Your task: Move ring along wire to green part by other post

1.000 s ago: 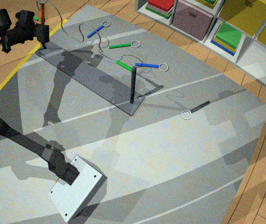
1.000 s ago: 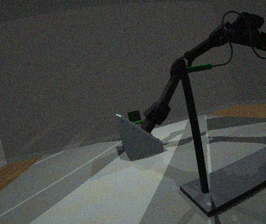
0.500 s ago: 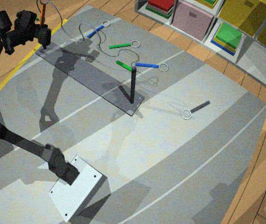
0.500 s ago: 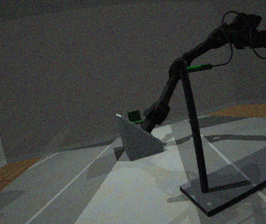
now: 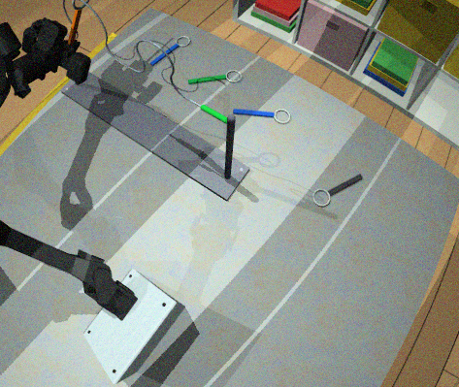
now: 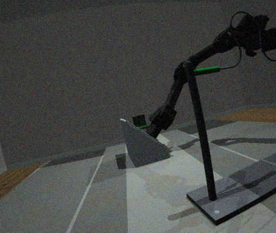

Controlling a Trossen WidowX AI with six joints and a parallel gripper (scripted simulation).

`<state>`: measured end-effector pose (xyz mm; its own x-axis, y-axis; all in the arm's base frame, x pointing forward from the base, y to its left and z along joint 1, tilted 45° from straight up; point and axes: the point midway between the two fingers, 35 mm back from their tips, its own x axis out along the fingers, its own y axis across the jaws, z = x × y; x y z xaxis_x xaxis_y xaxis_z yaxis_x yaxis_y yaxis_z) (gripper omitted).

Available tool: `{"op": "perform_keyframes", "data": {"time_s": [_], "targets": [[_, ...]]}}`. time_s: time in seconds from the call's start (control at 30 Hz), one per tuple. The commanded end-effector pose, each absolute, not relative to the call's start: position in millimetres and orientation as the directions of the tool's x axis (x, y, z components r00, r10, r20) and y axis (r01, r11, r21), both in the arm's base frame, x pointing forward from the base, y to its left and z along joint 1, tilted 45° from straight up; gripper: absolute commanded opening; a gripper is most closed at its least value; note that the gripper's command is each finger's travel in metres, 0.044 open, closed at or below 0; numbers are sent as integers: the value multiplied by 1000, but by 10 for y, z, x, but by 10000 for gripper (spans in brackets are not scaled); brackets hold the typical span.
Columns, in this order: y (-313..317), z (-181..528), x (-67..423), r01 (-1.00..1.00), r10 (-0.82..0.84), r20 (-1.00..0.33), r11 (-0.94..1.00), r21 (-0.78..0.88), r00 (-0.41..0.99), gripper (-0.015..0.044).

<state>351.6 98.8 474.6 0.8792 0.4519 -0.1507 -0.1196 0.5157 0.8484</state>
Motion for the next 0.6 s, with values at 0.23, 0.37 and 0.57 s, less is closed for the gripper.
{"op": "perform_keyframes", "data": {"time_s": [0.23,0.37,0.57], "targets": [[1013,4804,3479,-132,476,-66,369,920,877,-150],[1021,4819,3479,-133,480,-38,318,939,877,-150],[1030,4841,3479,-135,483,3,240,961,876,-150]]}}
